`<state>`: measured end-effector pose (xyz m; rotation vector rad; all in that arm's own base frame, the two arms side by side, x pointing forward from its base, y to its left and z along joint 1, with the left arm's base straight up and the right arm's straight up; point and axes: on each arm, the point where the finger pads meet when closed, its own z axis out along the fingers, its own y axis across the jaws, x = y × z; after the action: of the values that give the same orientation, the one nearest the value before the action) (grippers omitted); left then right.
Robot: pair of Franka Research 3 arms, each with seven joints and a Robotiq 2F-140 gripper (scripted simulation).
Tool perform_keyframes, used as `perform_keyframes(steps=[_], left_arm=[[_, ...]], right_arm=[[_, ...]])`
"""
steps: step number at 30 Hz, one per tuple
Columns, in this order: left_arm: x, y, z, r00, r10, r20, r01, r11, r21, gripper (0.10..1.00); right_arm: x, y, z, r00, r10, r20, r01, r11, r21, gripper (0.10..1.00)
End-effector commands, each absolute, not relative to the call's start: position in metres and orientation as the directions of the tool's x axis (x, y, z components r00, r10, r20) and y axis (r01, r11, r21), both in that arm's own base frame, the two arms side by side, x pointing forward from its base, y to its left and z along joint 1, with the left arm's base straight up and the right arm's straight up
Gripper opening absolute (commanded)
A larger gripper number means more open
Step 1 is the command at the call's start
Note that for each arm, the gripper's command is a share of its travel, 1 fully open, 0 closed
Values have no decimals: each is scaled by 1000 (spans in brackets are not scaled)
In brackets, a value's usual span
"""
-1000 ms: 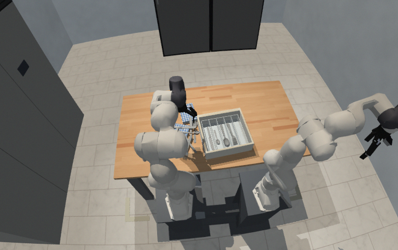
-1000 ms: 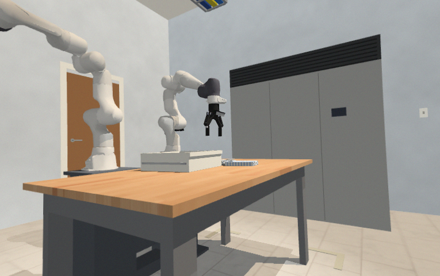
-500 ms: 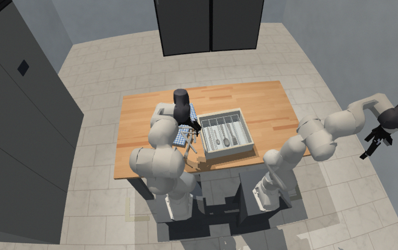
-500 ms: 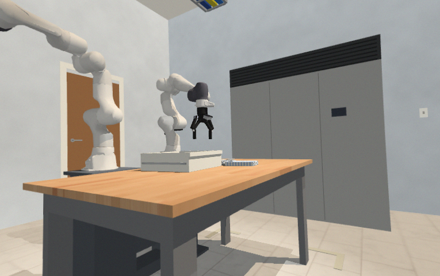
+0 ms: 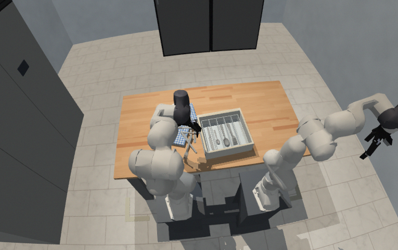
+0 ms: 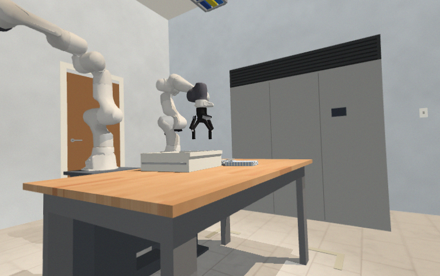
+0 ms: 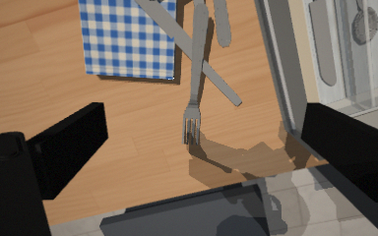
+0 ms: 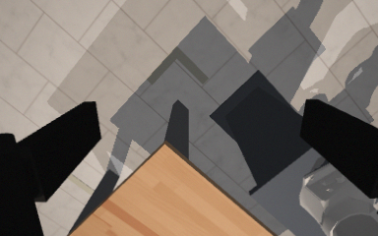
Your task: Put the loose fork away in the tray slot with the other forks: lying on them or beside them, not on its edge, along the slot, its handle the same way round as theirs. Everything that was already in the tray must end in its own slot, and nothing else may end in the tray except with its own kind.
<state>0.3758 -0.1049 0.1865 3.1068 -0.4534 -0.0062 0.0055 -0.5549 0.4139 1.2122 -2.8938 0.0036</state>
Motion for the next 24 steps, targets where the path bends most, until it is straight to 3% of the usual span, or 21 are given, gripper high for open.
perform_keyframes(steps=[1, 13, 19, 21, 22, 24], left_arm=[[377, -104, 187, 954, -300, 0, -300, -954, 0, 1000], [377, -104, 186, 954, -300, 0, -300, -954, 0, 1000], [367, -98, 118, 935, -354, 0, -354, -935, 0, 1000], [366, -97, 113, 934, -358, 0, -358, -934, 0, 1000], [366, -97, 113, 934, -358, 0, -358, -934, 0, 249], [366, -97, 113, 934, -358, 0, -358, -934, 0, 249]], right_arm=[[5, -554, 413, -701, -713, 0, -713, 701, 0, 1000], [5, -554, 413, -701, -713, 0, -713, 701, 0, 1000], [5, -554, 413, -701, -713, 0, -713, 701, 0, 1000], [5, -554, 413, -701, -713, 0, -713, 701, 0, 1000], [5, -554, 413, -701, -713, 0, -713, 701, 0, 1000], [5, -554, 413, -701, -713, 0, -713, 701, 0, 1000]])
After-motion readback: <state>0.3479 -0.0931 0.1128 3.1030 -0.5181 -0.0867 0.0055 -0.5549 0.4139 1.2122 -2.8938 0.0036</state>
